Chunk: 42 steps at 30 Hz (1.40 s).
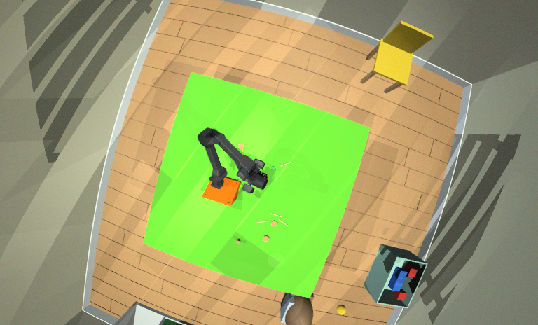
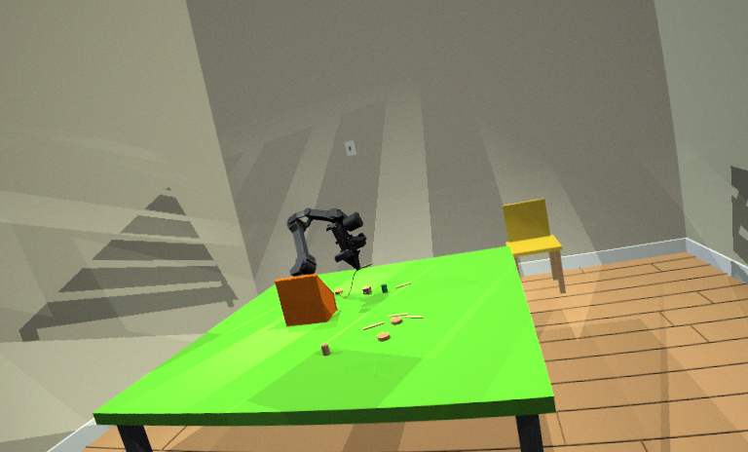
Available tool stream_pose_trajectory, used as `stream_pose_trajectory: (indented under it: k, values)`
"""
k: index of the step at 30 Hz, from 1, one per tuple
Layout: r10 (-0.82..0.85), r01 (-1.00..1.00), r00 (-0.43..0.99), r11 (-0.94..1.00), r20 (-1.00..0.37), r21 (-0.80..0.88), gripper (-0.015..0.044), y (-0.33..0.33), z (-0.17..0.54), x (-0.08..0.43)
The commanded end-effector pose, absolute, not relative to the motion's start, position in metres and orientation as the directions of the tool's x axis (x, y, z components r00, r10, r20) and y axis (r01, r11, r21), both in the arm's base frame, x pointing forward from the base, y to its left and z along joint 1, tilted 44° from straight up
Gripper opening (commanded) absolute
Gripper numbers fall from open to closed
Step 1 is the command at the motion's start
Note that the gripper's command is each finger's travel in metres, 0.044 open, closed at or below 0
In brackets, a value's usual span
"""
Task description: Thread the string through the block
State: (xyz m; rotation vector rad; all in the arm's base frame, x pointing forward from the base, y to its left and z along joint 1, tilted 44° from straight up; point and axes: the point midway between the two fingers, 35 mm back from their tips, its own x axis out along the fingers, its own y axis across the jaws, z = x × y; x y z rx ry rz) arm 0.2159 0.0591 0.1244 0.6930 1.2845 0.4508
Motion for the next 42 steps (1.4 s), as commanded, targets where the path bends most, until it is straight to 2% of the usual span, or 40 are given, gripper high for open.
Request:
stream_pose_trajectory:
  k: [1,11,26,33,42]
  values:
    - [0.658,0.077,0.257,0.716,-0.707,0.694,0.0000,0.059,0.128,0.210]
    - [0.654,0.064,0.282,0.717,-0.702,0.694,0.0000,0.057,0.133,0.204]
    - [0.726,-0.262,0.271,0.688,-0.632,0.677,0.0000,0.051,0.127,0.198]
    - [0.731,-0.289,0.269,0.682,-0.627,0.672,0.0000,0.050,0.127,0.197]
    - [0.768,-0.462,0.239,0.629,-0.595,0.626,0.0000,0.047,0.123,0.194]
